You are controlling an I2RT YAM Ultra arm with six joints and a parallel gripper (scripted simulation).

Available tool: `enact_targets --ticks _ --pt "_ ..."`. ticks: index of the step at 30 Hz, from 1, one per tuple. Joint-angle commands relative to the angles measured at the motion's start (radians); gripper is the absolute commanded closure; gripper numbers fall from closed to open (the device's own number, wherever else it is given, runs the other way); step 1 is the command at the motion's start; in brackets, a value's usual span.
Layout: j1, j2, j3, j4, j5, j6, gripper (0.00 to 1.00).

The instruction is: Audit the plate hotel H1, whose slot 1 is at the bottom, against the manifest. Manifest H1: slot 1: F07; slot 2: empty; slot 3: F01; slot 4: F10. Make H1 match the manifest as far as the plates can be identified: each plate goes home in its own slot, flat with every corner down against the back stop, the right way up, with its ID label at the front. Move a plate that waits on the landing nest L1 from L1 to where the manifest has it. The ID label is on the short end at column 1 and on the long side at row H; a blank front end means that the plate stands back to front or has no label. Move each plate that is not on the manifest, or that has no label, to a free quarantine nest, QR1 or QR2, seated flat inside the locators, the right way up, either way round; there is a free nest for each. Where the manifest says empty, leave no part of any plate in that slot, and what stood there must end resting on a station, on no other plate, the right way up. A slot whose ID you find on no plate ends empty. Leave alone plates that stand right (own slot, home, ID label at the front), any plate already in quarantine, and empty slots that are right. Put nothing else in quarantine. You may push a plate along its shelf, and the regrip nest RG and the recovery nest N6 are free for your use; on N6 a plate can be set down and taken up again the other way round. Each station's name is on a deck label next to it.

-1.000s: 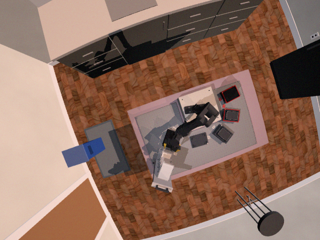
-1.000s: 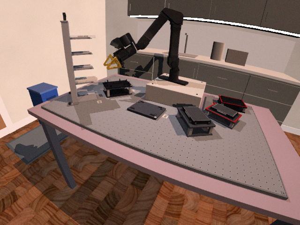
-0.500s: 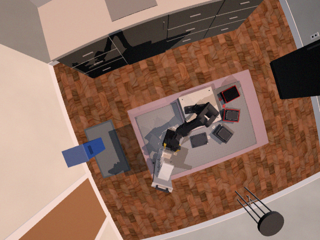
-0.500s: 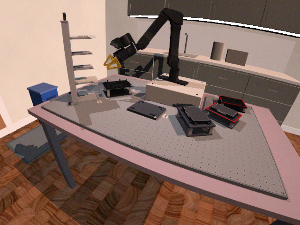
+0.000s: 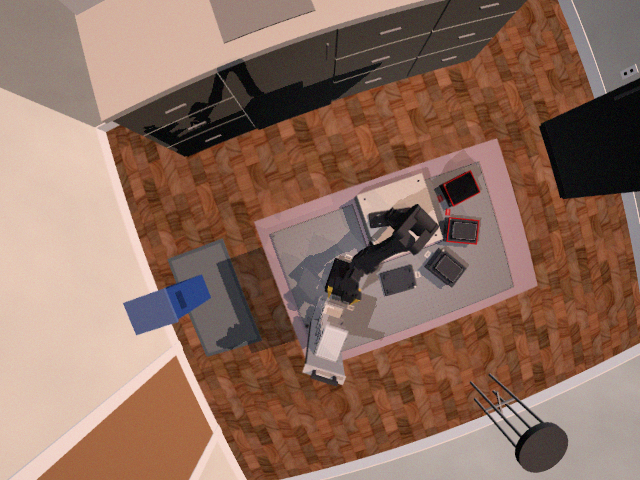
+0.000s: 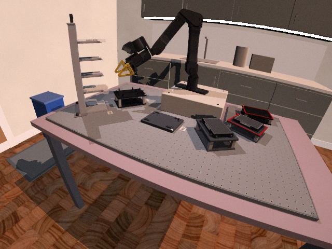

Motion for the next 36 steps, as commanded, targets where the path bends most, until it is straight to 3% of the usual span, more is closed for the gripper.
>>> enact_targets --ticks 1,32,36 --pt "0.0 -0.004 0.006 0.004 0.0 0.002 0.0" --pt "0.0 -0.004 0.006 0.004 0.0 0.002 0.0" --pt "-0.009 -0.026 -0.017 0.003 -0.008 -0.003 0.0"
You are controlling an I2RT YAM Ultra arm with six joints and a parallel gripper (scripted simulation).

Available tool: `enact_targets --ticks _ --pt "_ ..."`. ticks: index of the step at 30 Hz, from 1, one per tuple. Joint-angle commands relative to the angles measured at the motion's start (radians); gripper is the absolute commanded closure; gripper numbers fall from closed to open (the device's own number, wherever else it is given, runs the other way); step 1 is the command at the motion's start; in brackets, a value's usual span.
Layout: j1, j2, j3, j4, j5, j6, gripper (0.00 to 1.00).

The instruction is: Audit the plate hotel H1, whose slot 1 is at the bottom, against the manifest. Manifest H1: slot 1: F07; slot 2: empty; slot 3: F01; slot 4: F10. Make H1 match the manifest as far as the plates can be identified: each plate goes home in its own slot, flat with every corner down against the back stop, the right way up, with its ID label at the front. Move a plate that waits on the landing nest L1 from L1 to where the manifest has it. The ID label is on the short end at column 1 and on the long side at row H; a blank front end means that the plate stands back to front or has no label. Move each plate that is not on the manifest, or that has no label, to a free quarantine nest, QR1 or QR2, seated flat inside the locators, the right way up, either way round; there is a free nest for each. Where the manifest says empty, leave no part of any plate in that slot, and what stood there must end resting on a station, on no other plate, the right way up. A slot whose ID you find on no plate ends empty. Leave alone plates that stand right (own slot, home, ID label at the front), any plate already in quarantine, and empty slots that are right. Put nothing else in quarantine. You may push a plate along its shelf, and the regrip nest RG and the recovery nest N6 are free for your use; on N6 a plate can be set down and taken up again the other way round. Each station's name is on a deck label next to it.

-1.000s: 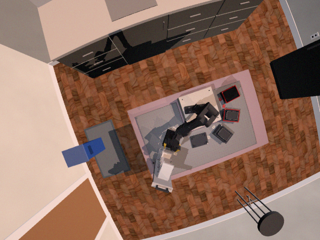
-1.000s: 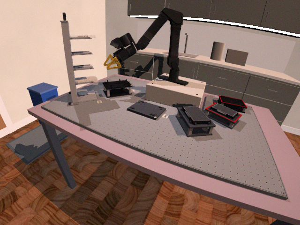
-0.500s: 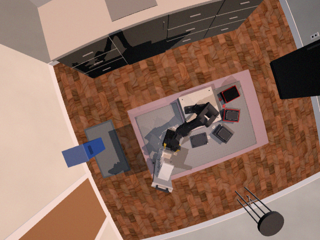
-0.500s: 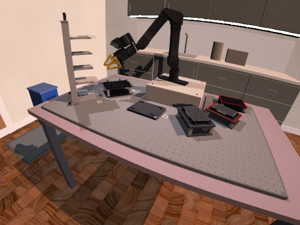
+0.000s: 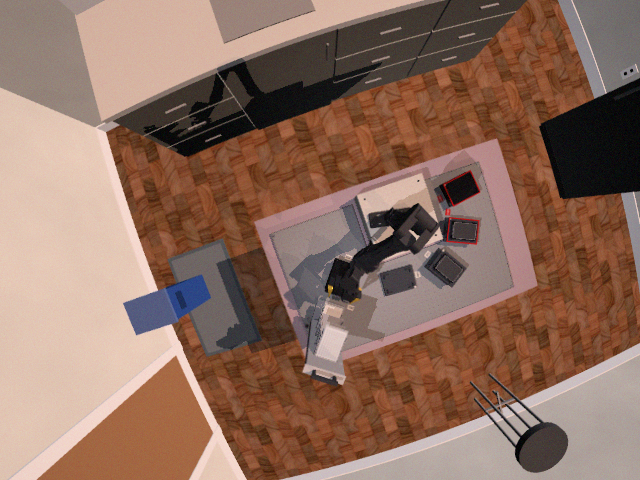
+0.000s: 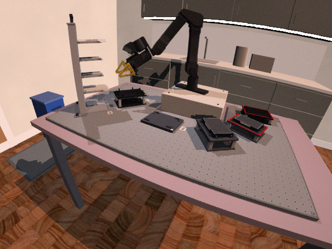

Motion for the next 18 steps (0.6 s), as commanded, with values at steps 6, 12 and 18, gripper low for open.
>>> enact_targets --ticks 6,12,18 --pt "-0.015 -0.039 -0.024 0.0 -0.016 -0.009 0.0" --pt "-0.031 -0.074 -0.057 -0.006 -0.029 -0.018 0.0" --pt "-0.044 -0.086 -0.09 0.012 -0.04 -0.026 0.0"
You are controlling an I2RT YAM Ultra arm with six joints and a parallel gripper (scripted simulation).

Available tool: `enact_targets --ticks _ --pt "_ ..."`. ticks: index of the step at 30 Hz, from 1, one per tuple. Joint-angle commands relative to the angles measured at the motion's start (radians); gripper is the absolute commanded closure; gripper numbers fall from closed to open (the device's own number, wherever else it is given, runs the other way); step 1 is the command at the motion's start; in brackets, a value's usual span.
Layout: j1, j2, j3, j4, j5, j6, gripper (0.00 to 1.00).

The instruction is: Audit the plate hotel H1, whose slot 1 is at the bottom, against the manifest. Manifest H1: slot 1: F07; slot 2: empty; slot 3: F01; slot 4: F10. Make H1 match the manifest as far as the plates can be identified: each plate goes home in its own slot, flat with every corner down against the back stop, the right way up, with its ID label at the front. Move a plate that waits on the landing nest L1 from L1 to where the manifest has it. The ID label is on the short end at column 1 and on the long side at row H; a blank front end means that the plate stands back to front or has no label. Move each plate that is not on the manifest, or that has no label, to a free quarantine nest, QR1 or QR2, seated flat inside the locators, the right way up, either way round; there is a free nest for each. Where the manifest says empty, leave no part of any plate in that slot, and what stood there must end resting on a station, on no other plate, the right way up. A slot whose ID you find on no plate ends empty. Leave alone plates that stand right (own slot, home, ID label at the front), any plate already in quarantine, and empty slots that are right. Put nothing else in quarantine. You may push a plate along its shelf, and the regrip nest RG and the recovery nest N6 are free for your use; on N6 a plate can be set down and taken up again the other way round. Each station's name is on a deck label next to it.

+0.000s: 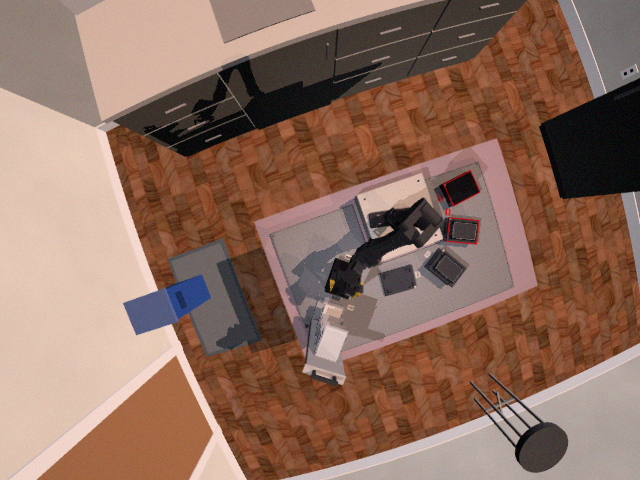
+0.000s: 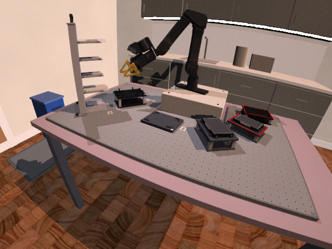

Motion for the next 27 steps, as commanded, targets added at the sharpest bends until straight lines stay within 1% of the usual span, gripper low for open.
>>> enact_targets --ticks 1,17,19,27 --pt "-0.003 -0.003 -0.003 0.008 -0.011 -0.007 0.0" --pt "-0.025 0.037 -0.085 0.124 -0.03 -0.021 0.0" --pt "-0.025 0.037 -0.085 0.124 -0.03 -0.021 0.0" --pt "-0.038 0.068 -0.126 0.192 -0.041 -0.029 0.0"
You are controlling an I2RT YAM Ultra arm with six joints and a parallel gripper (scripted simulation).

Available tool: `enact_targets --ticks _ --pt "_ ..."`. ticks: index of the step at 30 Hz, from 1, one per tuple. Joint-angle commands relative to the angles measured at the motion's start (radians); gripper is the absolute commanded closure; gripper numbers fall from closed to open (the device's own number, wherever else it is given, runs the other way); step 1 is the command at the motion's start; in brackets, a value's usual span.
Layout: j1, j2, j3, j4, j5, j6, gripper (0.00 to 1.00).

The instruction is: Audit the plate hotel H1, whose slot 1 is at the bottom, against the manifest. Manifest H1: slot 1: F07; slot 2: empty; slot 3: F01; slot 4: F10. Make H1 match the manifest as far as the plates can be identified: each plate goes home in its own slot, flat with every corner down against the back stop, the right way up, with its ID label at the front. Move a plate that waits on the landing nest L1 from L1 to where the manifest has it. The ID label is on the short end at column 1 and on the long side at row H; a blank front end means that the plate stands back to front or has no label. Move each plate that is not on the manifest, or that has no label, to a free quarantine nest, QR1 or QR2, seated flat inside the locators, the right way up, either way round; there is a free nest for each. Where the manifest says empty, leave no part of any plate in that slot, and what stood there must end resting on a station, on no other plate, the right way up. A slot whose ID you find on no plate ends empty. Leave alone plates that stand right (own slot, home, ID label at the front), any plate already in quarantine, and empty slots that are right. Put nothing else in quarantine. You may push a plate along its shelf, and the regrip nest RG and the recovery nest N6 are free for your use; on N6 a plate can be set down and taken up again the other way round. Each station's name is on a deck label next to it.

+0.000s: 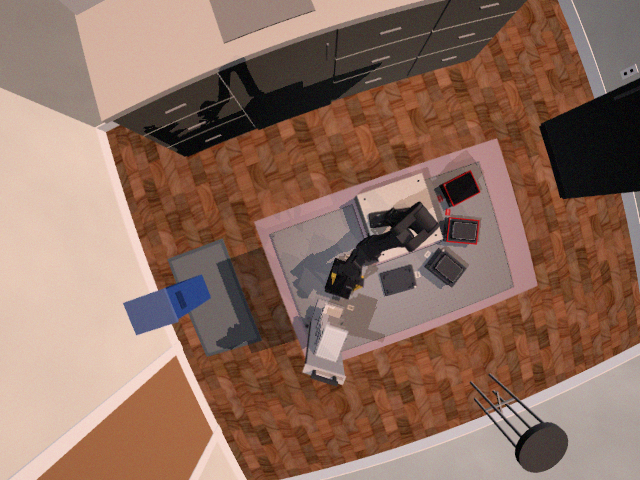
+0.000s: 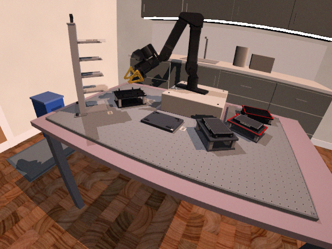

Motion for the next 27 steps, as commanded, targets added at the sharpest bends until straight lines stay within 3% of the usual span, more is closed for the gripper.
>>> enact_targets --ticks 1,9,22,27 --pt "-0.005 0.005 -0.007 0.042 -0.011 -0.008 0.0" --pt "0.0 0.04 -0.008 0.08 -0.007 -0.005 0.0" --pt "0.04 0.13 0.057 0.115 0.026 0.019 0.0" --pt "0.04 0.13 0.057 0.115 0.026 0.019 0.0"
